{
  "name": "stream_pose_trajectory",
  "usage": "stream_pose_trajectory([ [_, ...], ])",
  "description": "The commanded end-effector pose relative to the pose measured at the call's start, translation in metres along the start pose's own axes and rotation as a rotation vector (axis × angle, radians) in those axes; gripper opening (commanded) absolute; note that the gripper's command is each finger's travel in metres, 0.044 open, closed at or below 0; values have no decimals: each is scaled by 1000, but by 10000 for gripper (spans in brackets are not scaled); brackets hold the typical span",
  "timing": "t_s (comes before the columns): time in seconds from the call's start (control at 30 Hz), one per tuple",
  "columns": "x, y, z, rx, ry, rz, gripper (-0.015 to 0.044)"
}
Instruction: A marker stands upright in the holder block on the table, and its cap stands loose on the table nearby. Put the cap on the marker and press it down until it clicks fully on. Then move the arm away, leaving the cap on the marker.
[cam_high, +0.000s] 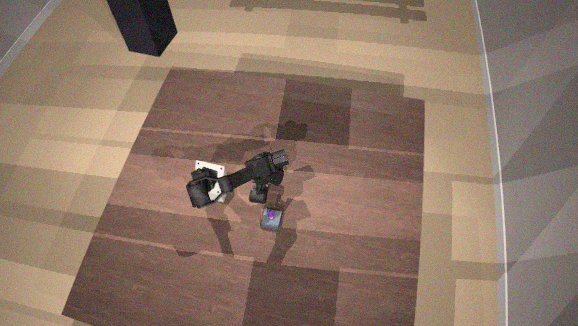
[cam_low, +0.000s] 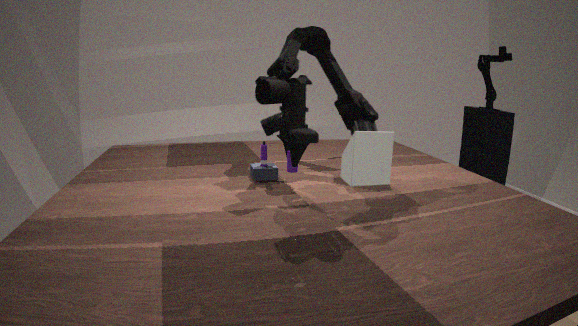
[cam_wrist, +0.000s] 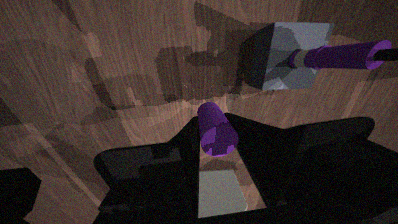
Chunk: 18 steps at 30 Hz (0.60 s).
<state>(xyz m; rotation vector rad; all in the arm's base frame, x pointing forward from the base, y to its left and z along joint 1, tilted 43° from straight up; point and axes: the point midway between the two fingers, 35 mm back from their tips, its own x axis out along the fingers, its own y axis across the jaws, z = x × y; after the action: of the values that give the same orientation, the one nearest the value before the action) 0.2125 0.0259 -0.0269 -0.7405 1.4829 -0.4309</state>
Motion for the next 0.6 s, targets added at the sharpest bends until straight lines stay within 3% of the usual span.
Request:
stream_pose_trajectory([
  [0.0, -13, 1, 1, 7, -6, 8, 0],
  [0.57, -42, -32, 24, 7, -7, 10, 0],
])
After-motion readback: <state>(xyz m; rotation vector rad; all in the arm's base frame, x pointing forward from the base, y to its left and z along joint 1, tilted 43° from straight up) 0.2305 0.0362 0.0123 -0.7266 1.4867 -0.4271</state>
